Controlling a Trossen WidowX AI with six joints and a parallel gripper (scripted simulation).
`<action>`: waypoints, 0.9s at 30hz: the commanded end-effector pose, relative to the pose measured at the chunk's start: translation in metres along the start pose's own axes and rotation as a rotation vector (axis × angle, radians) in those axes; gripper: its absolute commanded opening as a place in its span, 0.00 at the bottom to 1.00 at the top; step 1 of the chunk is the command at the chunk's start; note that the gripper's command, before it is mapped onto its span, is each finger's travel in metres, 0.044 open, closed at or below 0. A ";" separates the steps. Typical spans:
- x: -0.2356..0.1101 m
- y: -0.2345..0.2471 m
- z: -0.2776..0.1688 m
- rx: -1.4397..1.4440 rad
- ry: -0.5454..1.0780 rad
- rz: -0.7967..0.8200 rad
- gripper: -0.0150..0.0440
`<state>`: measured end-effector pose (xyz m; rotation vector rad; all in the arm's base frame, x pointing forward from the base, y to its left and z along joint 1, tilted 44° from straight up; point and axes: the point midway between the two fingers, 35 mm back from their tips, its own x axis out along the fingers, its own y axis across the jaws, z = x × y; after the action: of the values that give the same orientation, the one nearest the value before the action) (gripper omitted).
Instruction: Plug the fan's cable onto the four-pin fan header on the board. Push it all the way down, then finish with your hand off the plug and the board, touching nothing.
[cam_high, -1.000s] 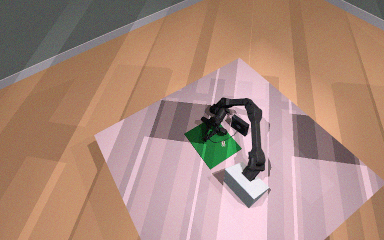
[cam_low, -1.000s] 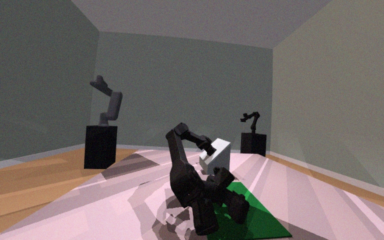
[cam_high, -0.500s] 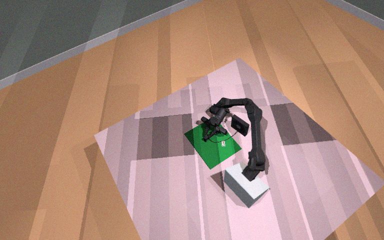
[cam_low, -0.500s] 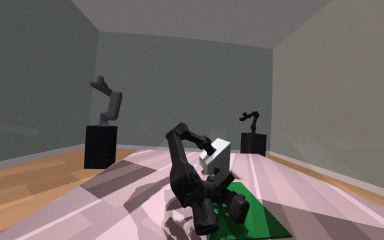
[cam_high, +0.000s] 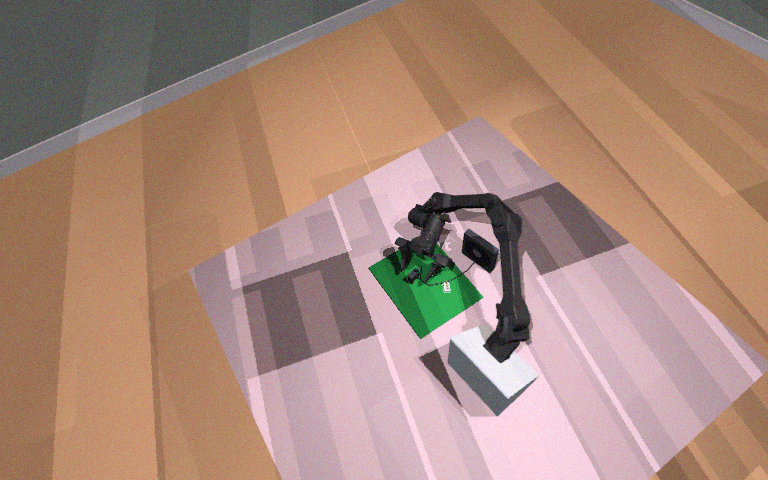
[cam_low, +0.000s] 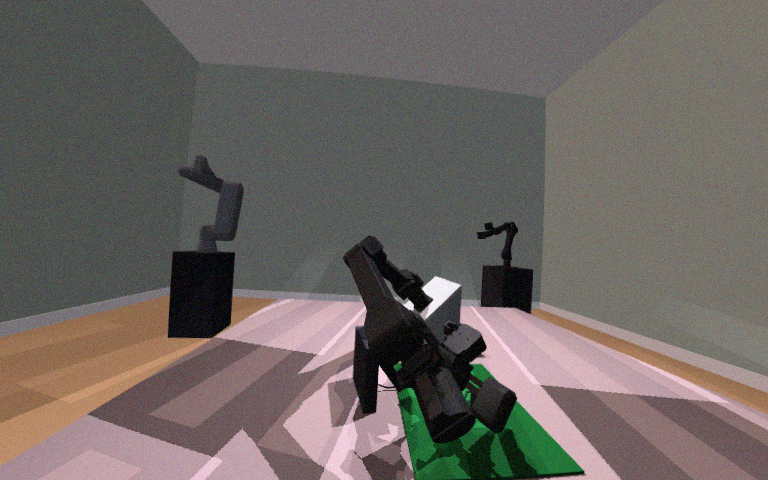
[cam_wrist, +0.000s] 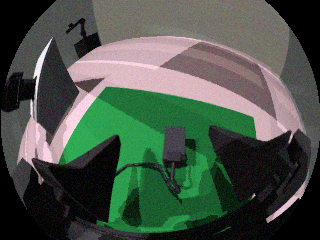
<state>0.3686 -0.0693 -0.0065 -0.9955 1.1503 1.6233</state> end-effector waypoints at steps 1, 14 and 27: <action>-0.002 0.001 0.006 0.008 0.075 0.019 1.00; -0.005 0.003 0.031 0.030 0.374 0.074 1.00; -0.017 0.002 0.057 0.047 0.680 0.034 1.00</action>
<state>0.3638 -0.0228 0.0182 -1.5133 1.6232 1.3521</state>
